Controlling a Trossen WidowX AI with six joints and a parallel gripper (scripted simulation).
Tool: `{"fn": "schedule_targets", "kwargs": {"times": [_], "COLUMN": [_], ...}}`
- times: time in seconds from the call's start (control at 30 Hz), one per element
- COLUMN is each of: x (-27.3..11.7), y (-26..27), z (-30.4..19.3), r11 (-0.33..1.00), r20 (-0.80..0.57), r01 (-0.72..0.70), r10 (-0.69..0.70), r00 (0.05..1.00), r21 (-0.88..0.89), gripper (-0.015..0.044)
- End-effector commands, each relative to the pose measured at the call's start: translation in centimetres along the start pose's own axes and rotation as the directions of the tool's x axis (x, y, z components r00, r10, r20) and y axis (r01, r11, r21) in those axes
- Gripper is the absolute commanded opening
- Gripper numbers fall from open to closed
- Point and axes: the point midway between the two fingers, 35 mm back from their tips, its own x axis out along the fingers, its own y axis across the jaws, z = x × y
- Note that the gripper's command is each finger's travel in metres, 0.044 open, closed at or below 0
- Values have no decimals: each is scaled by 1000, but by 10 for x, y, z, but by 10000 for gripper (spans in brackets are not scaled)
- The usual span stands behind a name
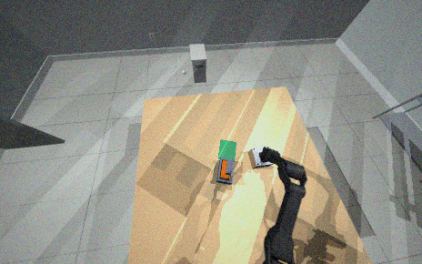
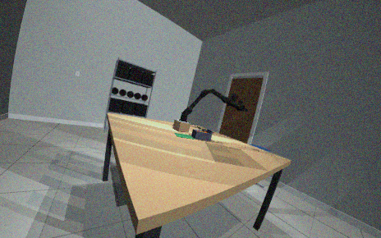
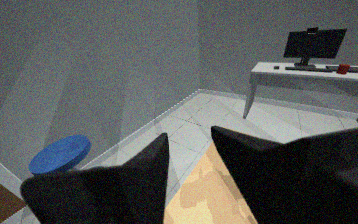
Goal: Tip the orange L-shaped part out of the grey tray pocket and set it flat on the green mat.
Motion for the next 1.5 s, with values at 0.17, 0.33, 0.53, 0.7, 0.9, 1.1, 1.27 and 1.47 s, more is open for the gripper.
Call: {"fn": "schedule_targets", "kwargs": {"times": [0.17, 0.33, 0.53, 0.7, 0.9, 1.1, 1.27, 1.47], "x": [-33, -80, -162, -246, -261, -256, -246, -246], "y": [-134, -194, -246, -266, -266, -267, -268, -268], "z": [-97, -149, -205, -241, -245, -261, -315, -318], "r11": [967, 901, 748, 549, 511, 511, 511, 511], "r20": [-438, -653, -863, -970, -980, -980, -980, -980], "r01": [216, 390, 627, 817, 844, 844, 844, 844], "r10": [-139, -180, -153, -45, -19, -19, -19, -19], "r00": [888, 735, 481, 238, 199, 199, 199, 199], "r21": [133, 190, 217, 175, 161, 161, 161, 161], "gripper": [180, 180, 180, 180, 180, 180, 180, 180]}}
